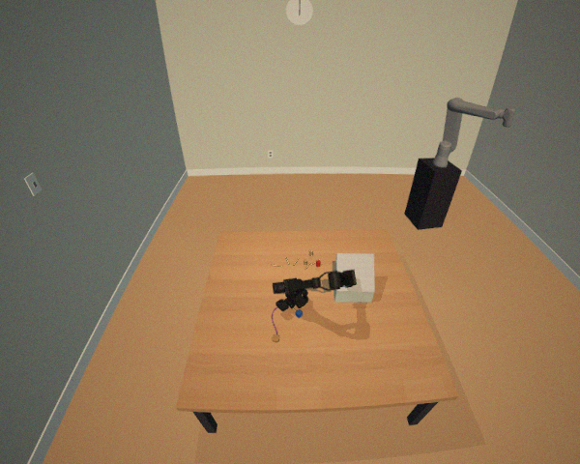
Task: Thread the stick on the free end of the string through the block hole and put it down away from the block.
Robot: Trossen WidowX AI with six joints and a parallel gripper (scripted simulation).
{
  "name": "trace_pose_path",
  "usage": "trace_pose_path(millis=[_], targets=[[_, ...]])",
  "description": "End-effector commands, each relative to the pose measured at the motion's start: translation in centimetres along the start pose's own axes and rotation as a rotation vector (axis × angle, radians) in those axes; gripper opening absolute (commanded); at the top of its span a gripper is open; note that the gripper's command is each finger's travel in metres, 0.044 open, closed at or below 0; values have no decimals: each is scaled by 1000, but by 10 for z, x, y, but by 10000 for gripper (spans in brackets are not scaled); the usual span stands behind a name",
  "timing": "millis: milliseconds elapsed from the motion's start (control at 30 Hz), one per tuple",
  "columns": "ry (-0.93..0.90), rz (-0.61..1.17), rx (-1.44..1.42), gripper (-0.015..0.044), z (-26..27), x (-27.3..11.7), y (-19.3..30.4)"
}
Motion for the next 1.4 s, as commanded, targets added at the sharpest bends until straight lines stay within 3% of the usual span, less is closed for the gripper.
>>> trace_pose_path(millis=[0, 633, 800, 867, 933, 1100, 1367], targets=[[-3, 1, 3, 0, 1, 0, -7], [-3, 1, 3, 0, -1, 0, -32], [0, -1, -1, 124, -2, 0, -29], [0, -1, -1, 124, -2, 0, -29], [-1, 0, -1, 124, -3, -10, -28], [-2, 2, -2, 124, -3, -78, -28], [3, 9, 66, 124, -3, -76, -28]])
Point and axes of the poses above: the point midway between the two fingers, 35 mm back from their tips, its own x axis out along the fingers, its own z axis across the jaws, y = z × x, the point moved 8 cm from there along -x, back along the fingers, and after that the axes turned 4 degrees about -x, right-handed, at the moved point
